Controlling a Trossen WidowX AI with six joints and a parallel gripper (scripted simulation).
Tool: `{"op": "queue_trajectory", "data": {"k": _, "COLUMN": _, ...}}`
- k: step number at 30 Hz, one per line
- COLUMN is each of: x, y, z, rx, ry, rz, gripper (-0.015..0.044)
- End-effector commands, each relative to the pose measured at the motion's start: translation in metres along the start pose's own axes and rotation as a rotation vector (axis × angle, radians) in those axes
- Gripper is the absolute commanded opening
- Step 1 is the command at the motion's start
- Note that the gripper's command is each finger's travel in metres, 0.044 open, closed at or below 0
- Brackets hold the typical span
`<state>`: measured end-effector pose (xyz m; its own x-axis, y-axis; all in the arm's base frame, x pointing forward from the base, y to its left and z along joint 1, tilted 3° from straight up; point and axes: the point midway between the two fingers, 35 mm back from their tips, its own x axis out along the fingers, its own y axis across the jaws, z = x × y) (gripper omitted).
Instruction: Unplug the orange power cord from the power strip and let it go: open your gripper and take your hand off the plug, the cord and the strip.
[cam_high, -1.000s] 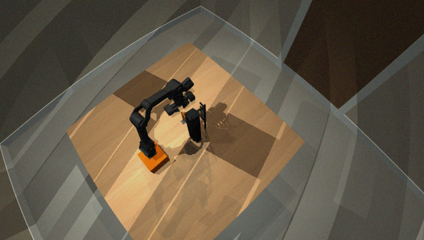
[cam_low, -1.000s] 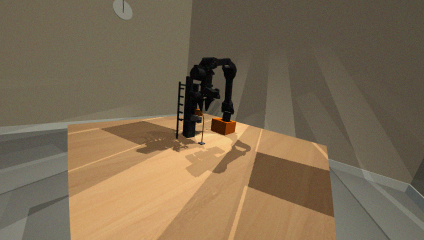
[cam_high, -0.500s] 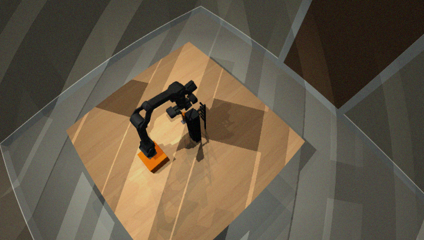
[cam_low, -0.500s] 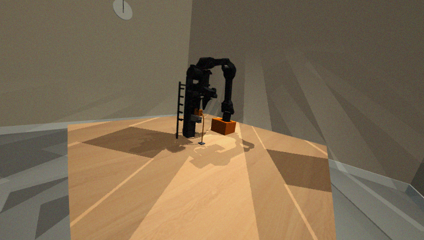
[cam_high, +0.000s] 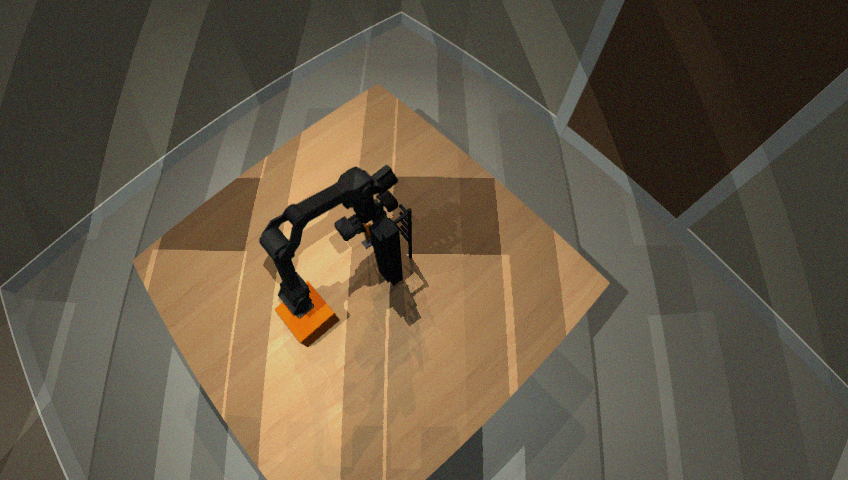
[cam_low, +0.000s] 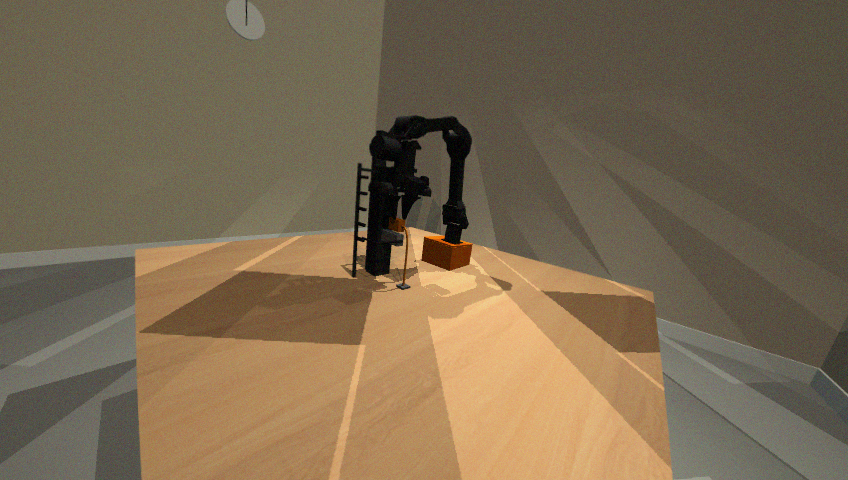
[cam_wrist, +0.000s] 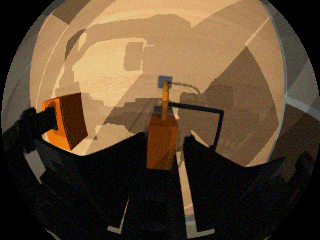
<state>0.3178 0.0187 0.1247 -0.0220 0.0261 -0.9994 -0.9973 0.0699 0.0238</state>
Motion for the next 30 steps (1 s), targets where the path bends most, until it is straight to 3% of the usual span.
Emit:
{"op": "queue_trajectory", "data": {"k": 1, "x": 0.0061, "y": 0.0017, "z": -0.0012, "rx": -0.003, "ry": 0.003, "rz": 0.007, "gripper": 0.016}}
{"op": "queue_trajectory", "data": {"k": 12, "x": 0.0118, "y": 0.0018, "z": -0.0012, "rx": -0.003, "ry": 0.003, "rz": 0.007, "gripper": 0.016}}
{"op": "queue_trajectory", "data": {"k": 15, "x": 0.0095, "y": 0.0006, "z": -0.0004, "rx": 0.0, "ry": 0.0, "rz": 0.001, "gripper": 0.0081}}
{"op": "queue_trajectory", "data": {"k": 25, "x": 0.0095, "y": 0.0006, "z": -0.0002, "rx": 0.0, "ry": 0.0, "rz": 0.002, "gripper": 0.0}}
{"op": "queue_trajectory", "data": {"k": 30, "x": 0.0095, "y": 0.0, "z": 0.0049, "rx": 0.0, "ry": 0.0, "rz": 0.002, "gripper": 0.0}}
